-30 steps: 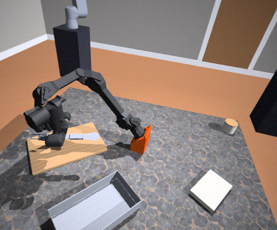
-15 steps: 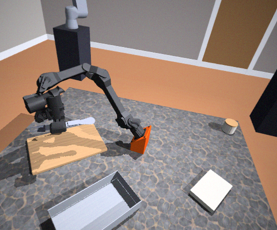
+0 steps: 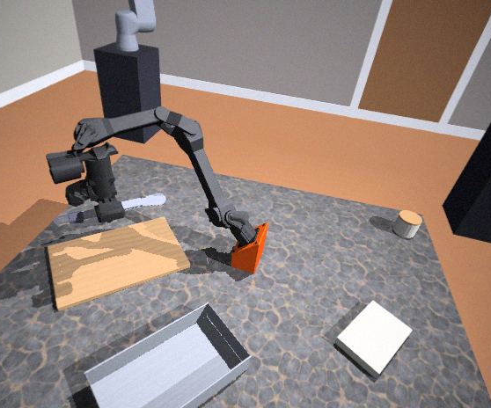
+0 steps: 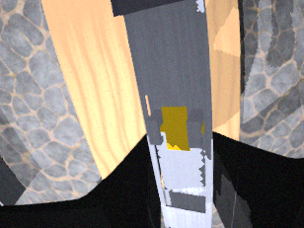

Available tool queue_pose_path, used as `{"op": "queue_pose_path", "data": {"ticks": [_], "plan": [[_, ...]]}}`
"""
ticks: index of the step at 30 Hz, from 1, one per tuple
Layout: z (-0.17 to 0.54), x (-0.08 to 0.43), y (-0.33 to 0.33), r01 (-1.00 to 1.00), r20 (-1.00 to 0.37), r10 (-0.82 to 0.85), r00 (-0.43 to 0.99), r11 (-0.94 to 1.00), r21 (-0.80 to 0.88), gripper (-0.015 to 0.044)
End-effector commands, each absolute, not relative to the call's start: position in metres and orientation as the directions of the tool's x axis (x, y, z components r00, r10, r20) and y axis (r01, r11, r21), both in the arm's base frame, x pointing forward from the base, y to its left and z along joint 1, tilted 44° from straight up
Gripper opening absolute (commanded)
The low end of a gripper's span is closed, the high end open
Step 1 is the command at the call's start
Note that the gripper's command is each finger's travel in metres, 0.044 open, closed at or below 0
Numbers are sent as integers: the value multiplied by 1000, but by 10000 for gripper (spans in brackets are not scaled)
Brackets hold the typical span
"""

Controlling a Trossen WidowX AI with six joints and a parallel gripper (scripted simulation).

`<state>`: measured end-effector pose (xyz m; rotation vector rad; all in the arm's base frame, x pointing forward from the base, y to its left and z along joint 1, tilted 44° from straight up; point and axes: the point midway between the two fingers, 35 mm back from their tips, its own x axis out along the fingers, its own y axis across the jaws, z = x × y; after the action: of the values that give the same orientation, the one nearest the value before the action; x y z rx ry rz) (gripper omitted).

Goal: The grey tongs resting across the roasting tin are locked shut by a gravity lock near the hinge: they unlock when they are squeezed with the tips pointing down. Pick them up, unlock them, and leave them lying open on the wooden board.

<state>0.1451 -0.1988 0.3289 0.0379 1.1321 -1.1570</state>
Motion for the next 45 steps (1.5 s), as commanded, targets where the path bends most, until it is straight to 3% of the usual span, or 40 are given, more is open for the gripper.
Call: {"op": "queue_pose_path", "data": {"ticks": [1,7,22,45], "plan": [[330,144,-198,725,-716,-697,-41,473,-501,-150],[328,144,-198,734,-716,-698,-16,478,-482,-150],[319,142,-199,781,-645,-734,215,526,-338,-150],[324,138,-193,759,-316,-807,499,583,-289,-150]]}}
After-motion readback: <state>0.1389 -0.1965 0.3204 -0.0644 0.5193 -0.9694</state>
